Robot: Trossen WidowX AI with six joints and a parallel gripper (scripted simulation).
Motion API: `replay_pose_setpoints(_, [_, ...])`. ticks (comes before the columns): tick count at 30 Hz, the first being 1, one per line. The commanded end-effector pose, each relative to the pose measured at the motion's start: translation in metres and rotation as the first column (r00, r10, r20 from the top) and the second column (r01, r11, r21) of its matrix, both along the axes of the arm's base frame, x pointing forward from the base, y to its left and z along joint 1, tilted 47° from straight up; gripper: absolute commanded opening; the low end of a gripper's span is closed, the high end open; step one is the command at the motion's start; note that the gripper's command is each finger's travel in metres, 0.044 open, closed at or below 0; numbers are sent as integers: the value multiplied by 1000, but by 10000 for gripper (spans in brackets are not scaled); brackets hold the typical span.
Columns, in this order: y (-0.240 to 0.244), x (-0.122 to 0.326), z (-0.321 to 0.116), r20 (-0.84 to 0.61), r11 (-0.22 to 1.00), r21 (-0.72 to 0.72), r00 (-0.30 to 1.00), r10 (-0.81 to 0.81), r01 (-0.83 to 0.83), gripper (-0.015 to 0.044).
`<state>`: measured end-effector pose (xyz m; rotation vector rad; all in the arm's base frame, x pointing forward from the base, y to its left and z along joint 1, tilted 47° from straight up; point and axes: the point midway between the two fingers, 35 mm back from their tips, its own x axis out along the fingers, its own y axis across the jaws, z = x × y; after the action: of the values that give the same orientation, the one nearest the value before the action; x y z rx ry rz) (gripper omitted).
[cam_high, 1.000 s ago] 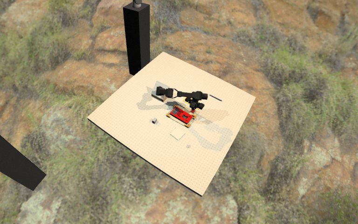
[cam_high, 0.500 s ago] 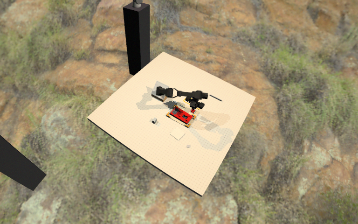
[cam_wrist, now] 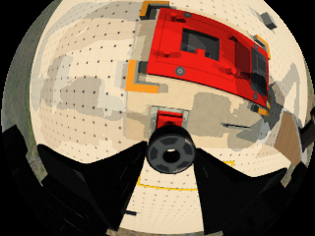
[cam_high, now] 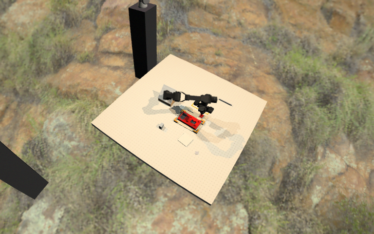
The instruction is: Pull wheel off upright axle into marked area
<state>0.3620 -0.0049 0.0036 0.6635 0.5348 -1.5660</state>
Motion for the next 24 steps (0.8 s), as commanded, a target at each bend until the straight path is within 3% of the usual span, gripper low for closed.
replay_pose_setpoints(1, [2,2,2,7,1000,4,1000,-3,3,0])
replay_pose_setpoints(16, [28,-1,27,6,1000,6,1000,-3,3,0])
replay_pose_setpoints(24, [49,-11,0,0,1000,9,1000,2,-2,0])
